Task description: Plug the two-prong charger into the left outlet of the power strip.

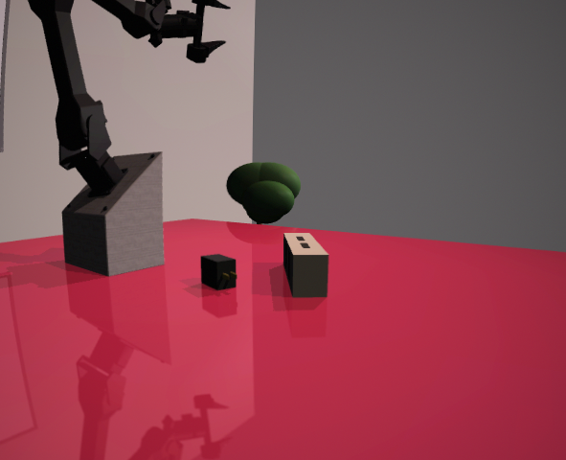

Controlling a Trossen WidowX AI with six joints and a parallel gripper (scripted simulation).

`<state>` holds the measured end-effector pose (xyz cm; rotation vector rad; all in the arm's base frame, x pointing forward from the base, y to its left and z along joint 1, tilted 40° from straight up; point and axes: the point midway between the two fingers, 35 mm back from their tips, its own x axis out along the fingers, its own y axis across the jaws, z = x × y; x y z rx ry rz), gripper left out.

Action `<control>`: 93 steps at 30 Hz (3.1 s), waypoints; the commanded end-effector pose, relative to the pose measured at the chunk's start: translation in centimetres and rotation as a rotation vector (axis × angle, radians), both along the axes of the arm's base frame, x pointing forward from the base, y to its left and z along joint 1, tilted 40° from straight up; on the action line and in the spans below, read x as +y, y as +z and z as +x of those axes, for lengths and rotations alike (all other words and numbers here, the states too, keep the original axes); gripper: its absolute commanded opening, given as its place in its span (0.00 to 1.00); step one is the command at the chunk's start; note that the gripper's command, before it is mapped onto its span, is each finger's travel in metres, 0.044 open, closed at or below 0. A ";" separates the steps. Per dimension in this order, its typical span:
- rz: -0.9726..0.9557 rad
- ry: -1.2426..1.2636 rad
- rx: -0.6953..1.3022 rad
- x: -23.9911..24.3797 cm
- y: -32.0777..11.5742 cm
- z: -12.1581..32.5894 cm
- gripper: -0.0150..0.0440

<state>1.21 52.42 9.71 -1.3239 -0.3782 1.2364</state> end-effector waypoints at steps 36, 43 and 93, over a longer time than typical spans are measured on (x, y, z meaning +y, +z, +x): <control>-0.106 -0.796 0.319 -13.2 -7.8 21.7 1.00; -0.108 -0.955 0.383 -16.7 -9.0 24.4 1.00; 0.022 -2.148 0.683 -44.3 -14.0 29.9 1.00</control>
